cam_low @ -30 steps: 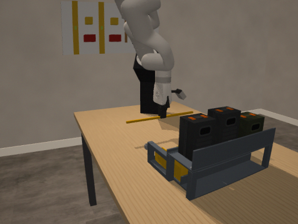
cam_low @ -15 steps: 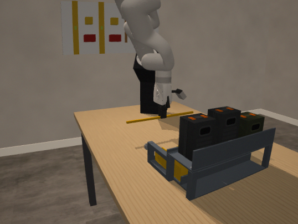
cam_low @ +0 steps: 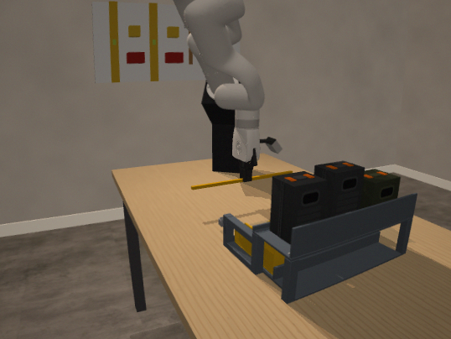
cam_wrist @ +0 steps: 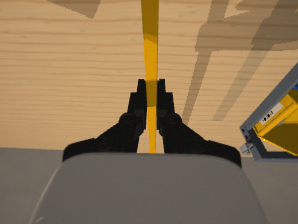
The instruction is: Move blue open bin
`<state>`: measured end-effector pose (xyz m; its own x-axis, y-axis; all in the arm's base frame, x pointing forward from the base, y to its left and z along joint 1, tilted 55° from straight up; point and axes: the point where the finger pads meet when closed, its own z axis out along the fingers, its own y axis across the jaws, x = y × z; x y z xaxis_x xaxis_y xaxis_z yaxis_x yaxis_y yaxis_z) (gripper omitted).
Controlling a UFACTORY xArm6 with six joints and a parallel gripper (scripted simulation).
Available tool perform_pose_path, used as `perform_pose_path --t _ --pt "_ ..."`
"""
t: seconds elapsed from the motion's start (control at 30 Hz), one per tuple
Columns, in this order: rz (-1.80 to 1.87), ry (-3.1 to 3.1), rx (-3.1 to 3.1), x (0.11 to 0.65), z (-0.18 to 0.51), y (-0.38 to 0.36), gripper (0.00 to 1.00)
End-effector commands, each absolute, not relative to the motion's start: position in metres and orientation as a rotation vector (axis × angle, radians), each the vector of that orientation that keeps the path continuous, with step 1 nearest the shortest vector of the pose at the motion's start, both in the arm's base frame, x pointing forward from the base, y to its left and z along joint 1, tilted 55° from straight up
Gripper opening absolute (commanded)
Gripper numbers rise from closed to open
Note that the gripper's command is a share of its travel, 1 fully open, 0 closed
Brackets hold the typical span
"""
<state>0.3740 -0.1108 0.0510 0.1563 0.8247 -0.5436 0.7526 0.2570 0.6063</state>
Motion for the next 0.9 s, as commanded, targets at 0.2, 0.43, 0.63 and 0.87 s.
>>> perform_pose_path --t 0.2,0.43,0.63,0.87 --pt "0.098 1.599 1.499 0.381 0.044 -0.116 0.0" --pt "0.098 1.599 1.499 0.387 0.04 -0.12 0.0" --pt "0.098 1.6 1.499 0.394 0.033 -0.126 0.0" --pt "0.098 1.6 1.499 0.394 0.033 -0.126 0.0"
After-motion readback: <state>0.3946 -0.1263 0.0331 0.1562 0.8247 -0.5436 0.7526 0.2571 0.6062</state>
